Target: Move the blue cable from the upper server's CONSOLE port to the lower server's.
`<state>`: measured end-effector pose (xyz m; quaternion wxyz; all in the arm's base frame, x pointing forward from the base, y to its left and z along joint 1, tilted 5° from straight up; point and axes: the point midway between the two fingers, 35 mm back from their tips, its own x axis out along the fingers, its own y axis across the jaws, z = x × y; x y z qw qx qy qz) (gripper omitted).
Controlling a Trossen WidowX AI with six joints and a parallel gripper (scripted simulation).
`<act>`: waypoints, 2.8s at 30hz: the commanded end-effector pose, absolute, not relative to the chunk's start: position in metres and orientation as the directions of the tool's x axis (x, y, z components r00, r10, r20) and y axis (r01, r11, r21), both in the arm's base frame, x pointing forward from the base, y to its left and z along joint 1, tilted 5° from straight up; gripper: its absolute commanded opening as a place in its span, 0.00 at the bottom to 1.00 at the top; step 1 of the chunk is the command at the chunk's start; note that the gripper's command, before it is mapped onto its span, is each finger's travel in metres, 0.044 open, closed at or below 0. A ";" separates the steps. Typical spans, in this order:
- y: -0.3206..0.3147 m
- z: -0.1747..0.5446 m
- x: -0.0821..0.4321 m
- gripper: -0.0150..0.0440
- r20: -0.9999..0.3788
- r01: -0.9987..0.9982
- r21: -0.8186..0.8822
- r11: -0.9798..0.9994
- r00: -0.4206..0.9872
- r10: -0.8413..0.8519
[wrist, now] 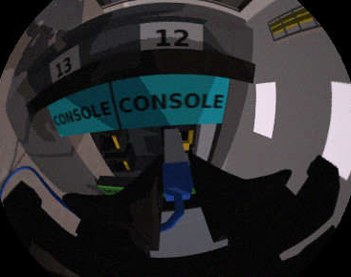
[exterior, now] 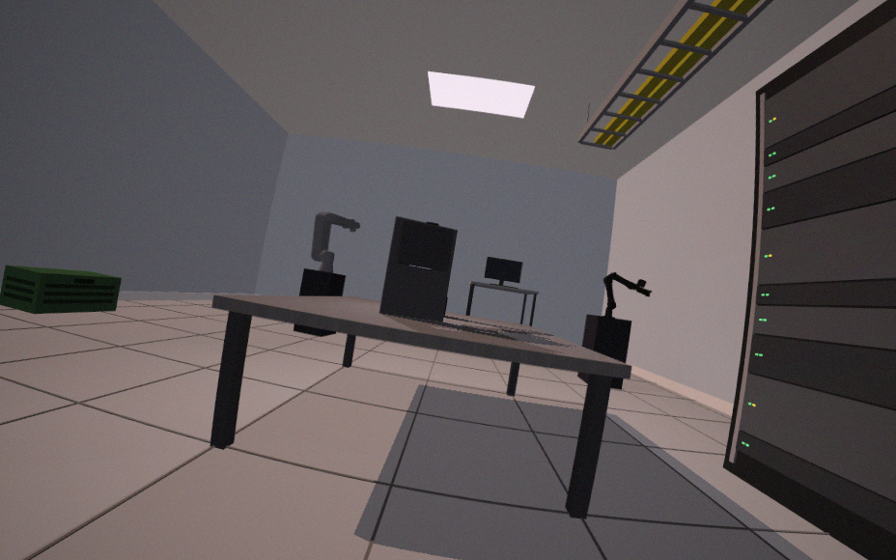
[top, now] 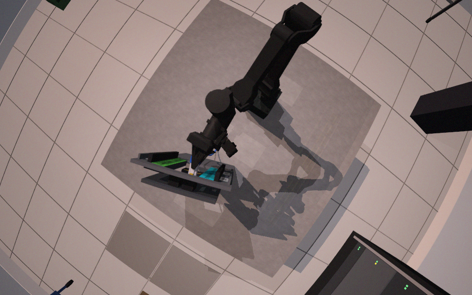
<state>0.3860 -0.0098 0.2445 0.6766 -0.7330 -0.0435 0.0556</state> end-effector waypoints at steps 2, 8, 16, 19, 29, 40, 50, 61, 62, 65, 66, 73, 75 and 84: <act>-0.011 0.244 0.382 0.25 -0.024 -0.013 -0.997 -0.080 0.990 0.139; -0.013 0.244 0.379 0.25 -0.024 -0.013 -0.997 -0.080 0.990 0.139; -0.015 0.244 0.375 0.25 -0.025 -0.014 -0.997 -0.080 0.990 0.139; -0.016 0.244 0.373 0.25 -0.025 -0.014 -0.997 -0.080 0.990 0.139; -0.019 0.245 0.368 0.25 -0.025 -0.014 -0.997 -0.080 0.990 0.139; -0.022 0.245 0.362 0.25 -0.026 -0.015 -0.997 -0.081 0.990 0.139; -0.025 0.245 0.357 0.25 -0.026 -0.015 -0.997 -0.081 0.990 0.139; -0.029 0.245 0.351 0.25 -0.027 -0.015 -0.997 -0.081 0.990 0.139; -0.029 0.245 0.351 0.25 -0.027 -0.015 -0.997 -0.081 0.990 0.139; -0.030 0.245 0.349 0.25 -0.027 -0.016 -0.997 -0.081 0.990 0.139; -0.030 0.246 0.348 0.25 -0.027 -0.016 -0.997 -0.081 0.990 0.139; -0.033 0.246 0.345 0.25 -0.027 -0.016 -0.997 -0.082 0.990 0.139; -0.033 0.246 0.343 0.25 -0.027 -0.016 -0.997 -0.082 0.990 0.139; -0.036 0.246 0.339 0.25 -0.028 -0.016 -0.997 -0.082 0.990 0.139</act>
